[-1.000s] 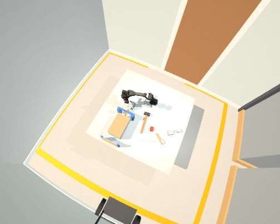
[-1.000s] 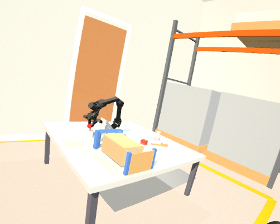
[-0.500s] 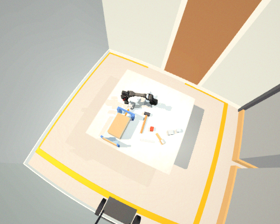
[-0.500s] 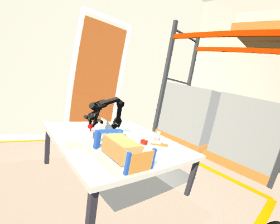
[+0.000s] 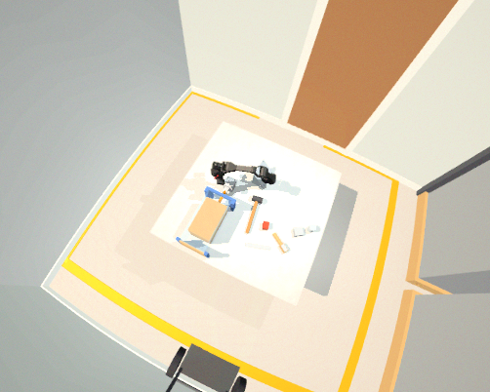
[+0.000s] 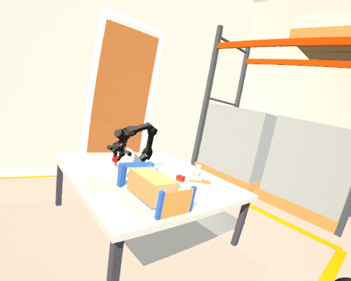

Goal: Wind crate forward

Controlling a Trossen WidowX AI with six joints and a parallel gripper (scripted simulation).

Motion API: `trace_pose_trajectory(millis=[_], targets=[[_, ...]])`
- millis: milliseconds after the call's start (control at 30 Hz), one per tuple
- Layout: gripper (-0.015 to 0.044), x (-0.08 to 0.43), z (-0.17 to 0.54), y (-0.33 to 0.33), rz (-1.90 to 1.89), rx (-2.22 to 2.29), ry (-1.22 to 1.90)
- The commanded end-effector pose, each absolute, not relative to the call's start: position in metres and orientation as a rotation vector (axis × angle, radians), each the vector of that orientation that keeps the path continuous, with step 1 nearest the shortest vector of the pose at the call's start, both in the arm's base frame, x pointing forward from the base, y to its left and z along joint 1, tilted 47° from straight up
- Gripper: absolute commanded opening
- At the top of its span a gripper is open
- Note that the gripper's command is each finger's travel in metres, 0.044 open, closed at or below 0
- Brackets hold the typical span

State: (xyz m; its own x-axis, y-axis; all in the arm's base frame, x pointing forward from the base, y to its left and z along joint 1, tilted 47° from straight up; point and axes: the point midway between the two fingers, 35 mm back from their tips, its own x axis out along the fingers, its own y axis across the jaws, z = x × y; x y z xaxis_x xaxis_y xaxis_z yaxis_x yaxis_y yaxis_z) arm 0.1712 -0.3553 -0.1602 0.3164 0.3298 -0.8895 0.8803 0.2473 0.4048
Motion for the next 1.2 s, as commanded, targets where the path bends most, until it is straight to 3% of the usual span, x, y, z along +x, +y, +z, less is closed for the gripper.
trace_pose_trajectory(millis=[0, 1167], targets=[[0.0000, 0.197, -0.150, -0.346, -0.501, 1.331, 1.228], [0.0000, 0.213, -0.140, -0.339, -0.500, 1.332, 1.228]])
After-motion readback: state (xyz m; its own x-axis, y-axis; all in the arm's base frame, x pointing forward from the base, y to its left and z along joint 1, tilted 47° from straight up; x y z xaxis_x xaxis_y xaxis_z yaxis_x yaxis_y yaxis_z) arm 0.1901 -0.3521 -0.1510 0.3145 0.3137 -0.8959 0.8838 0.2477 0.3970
